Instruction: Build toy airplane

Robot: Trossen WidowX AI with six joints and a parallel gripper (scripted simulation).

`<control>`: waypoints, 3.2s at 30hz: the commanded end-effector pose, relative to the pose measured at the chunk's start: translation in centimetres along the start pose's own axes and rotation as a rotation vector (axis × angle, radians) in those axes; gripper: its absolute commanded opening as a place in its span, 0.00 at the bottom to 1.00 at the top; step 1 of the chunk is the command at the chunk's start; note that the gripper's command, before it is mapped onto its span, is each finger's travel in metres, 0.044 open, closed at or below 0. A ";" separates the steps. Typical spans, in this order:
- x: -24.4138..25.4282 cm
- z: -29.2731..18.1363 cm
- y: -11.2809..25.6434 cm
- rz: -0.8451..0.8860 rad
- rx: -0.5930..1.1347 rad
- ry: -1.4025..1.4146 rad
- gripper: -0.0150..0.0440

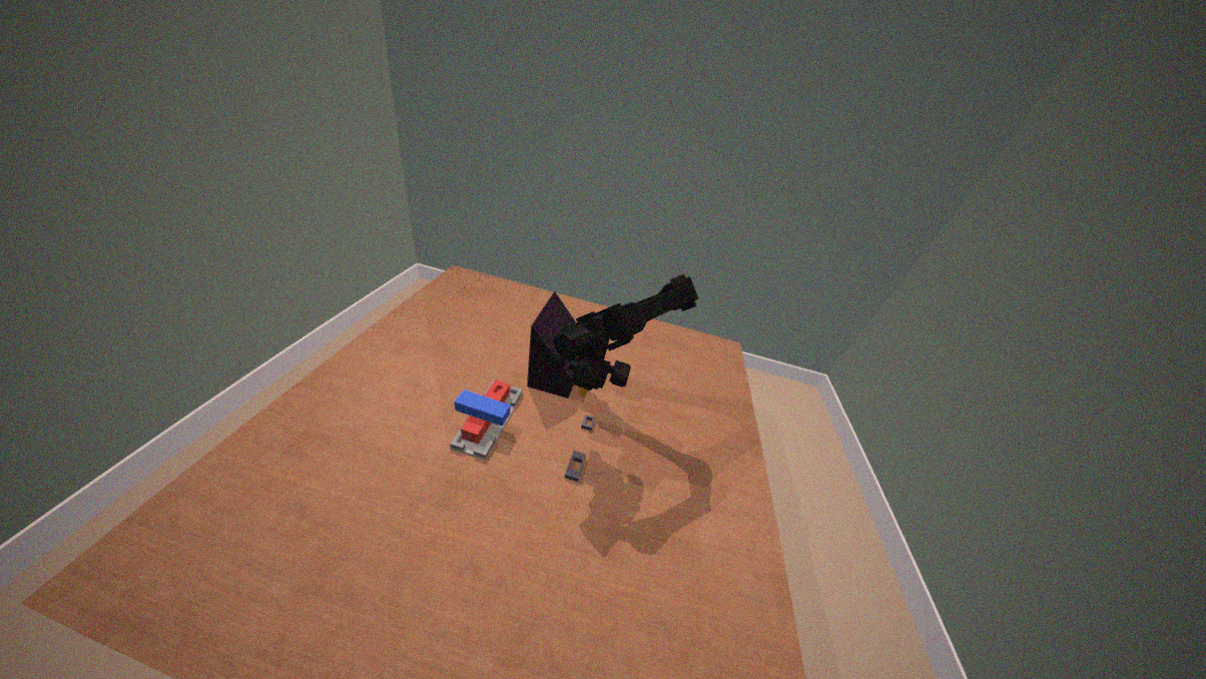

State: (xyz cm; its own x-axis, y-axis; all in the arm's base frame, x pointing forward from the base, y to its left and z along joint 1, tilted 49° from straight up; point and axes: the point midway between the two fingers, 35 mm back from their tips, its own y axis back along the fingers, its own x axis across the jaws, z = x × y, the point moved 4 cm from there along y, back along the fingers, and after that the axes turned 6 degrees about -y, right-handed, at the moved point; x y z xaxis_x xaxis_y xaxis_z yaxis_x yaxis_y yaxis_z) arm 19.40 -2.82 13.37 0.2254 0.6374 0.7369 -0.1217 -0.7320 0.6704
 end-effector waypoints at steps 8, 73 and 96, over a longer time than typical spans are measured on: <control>-3.2 1.4 -0.1 -0.026 -0.002 -0.022 0.25; -23.2 2.5 -5.0 -0.004 -0.001 0.007 0.25; -23.6 2.3 -5.2 -0.002 -0.001 0.008 0.36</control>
State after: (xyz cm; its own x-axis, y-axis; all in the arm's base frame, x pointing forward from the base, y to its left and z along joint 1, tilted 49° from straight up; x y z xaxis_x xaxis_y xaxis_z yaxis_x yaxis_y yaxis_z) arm 17.01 -14.52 -7.63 0.2225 0.6354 0.7394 -0.1269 -0.7331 0.6682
